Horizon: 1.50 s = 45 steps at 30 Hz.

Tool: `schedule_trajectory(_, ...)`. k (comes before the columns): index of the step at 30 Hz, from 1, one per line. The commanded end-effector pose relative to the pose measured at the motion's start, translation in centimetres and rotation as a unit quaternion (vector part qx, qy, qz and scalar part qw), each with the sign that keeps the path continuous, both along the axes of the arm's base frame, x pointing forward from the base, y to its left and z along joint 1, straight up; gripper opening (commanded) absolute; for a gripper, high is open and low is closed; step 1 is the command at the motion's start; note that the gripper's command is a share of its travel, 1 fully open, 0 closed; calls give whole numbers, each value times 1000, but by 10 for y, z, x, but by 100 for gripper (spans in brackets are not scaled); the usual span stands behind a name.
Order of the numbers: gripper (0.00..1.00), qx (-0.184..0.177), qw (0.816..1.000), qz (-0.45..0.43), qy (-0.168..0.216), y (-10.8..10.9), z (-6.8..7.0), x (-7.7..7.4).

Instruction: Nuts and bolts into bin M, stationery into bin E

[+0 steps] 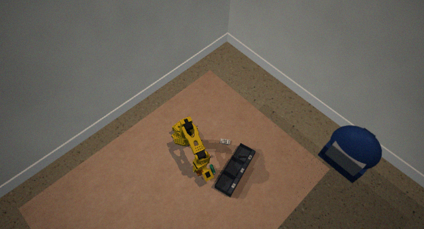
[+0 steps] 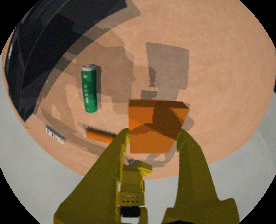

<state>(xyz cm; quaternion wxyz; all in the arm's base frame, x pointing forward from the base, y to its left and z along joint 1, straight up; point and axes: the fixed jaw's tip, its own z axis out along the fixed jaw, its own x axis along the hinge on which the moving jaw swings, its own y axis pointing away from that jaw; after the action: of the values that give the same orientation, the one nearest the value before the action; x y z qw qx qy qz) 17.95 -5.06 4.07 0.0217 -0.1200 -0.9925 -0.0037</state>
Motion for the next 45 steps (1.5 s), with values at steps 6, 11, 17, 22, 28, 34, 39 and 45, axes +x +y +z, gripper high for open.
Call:
schedule_trajectory(6,0,-9,1000,-1,-30,-4,16,6)
schedule_trajectory(11,0,-10,999,-1,-31,-4,16,7)
schedule_trajectory(17,0,-12,999,5,-38,-1,20,15)
schedule_trajectory(22,0,-13,999,10,-46,2,24,22)
schedule_trajectory(28,0,-15,998,16,-55,6,29,30)
schedule_trajectory(34,0,-16,998,21,-61,9,32,36)
schedule_trajectory(39,0,-16,998,21,-62,9,32,36)
schedule_trajectory(45,0,-16,998,22,-63,9,33,37)
